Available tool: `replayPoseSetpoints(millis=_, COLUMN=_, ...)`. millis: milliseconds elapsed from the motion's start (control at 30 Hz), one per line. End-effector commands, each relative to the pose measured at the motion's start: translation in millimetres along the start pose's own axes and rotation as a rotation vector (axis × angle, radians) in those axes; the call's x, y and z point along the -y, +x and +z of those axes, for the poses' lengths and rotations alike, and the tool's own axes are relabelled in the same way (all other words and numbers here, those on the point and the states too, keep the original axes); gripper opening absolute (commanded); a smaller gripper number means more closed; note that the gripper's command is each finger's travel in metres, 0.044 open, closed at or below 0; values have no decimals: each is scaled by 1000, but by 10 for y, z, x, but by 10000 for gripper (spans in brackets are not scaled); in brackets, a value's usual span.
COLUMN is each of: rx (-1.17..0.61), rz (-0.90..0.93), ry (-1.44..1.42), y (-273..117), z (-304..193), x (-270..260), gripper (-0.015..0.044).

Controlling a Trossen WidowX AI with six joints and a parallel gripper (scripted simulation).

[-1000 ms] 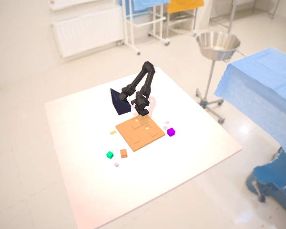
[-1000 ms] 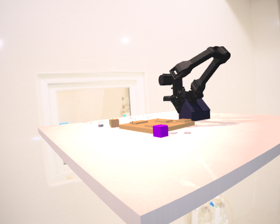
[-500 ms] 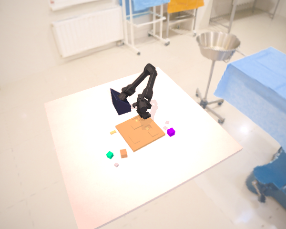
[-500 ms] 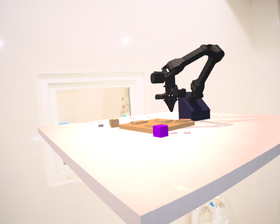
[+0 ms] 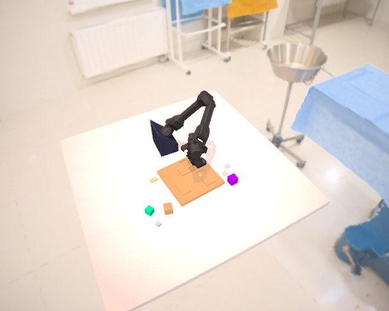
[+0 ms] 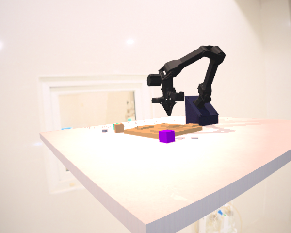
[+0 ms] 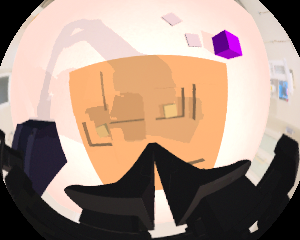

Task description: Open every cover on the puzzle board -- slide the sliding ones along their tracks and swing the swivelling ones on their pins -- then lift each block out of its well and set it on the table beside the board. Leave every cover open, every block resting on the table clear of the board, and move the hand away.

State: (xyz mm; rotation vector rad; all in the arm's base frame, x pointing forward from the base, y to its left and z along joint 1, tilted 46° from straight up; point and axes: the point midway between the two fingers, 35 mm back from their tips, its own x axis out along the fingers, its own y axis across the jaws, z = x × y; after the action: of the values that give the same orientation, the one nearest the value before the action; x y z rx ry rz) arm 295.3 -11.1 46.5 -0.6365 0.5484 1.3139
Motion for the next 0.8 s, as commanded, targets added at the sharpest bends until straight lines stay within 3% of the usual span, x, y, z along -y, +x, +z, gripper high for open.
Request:
replayPoseSetpoints(millis=0, rx=-2, rz=1, ry=-5, y=-2, z=-9, x=11, gripper=0)
replayPoseSetpoints(millis=767, rx=-3, rz=1, ry=-5, y=61, z=-13, x=16, gripper=0)
